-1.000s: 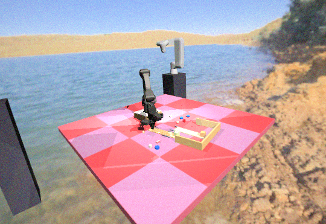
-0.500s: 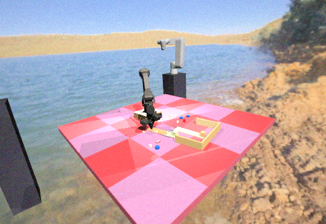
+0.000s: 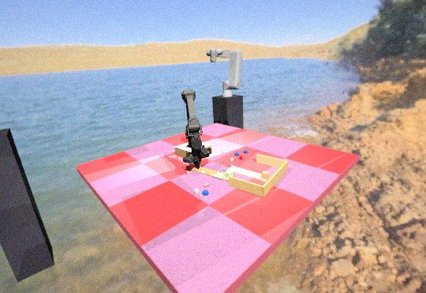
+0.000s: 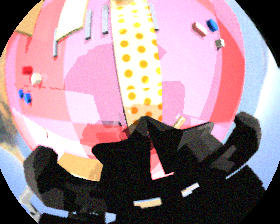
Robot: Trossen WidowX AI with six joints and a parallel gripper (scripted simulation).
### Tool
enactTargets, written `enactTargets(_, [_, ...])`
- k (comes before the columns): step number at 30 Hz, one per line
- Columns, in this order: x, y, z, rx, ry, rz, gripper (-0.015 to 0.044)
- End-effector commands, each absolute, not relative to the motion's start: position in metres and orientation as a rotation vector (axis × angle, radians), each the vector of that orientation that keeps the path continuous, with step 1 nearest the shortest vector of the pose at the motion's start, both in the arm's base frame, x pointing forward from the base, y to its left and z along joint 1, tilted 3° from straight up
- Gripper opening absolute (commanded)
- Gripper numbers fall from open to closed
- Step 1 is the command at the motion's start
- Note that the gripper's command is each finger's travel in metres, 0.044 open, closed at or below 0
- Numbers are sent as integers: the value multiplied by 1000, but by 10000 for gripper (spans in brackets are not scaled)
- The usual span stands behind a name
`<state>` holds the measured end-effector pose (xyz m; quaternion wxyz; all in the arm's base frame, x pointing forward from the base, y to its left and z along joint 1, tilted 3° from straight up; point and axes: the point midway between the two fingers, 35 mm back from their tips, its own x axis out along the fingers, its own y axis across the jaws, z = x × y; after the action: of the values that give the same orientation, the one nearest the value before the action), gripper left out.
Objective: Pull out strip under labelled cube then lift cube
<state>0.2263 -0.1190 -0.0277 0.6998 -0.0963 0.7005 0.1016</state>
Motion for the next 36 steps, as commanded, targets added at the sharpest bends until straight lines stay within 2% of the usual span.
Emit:
enactTargets(1, [216, -118, -33, -209, 1594, 233, 0])
enactTargets(25, [216, -118, -33, -209, 1594, 233, 0])
enactTargets(30, [229, -120, 12, -209, 1591, 232, 0])
enactTargets(35, [229, -120, 15, -209, 1593, 233, 0])
enactTargets(36, [231, -119, 14, -206, 1593, 230, 26])
